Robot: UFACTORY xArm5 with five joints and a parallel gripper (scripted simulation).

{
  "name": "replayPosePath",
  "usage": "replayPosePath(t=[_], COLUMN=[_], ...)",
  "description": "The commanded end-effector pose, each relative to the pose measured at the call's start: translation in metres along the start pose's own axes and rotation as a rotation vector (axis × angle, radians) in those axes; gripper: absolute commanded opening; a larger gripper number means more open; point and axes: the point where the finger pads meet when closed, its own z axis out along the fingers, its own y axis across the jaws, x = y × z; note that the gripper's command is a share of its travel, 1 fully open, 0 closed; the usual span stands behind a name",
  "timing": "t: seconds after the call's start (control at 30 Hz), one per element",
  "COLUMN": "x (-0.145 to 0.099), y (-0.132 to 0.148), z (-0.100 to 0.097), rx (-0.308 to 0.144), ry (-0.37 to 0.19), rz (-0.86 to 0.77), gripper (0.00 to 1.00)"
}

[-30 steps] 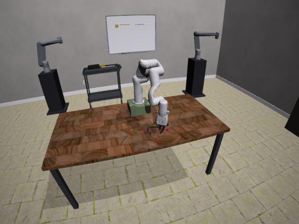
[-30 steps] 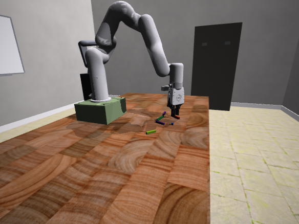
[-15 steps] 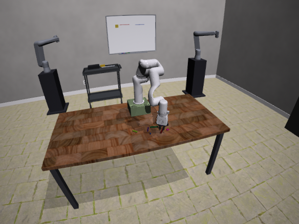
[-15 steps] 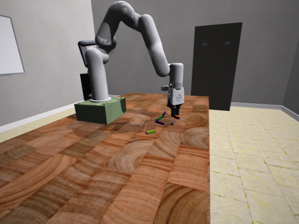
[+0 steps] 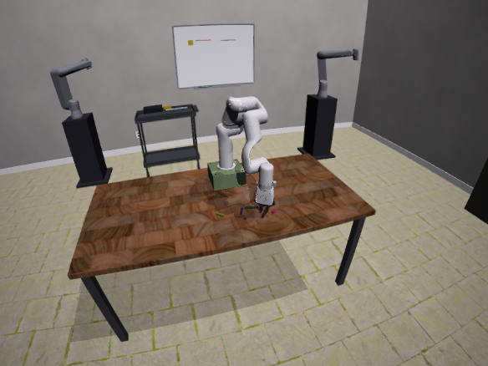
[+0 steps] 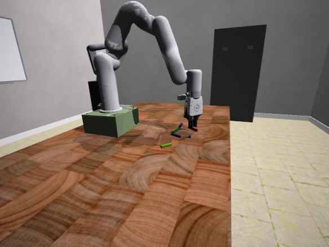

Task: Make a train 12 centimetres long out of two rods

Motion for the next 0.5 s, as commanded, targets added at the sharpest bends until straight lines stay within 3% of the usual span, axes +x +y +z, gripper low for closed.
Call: replayPosePath(t=[0.0,0.47], x=[-0.0010,-0.0015], y=[0.0011,0.0005], z=[-0.0010,0.0068], rx=[-0.003,-0.003], ry=[-0.002,-0.002], rz=[0.000,0.000], gripper=[0.24,0.24])
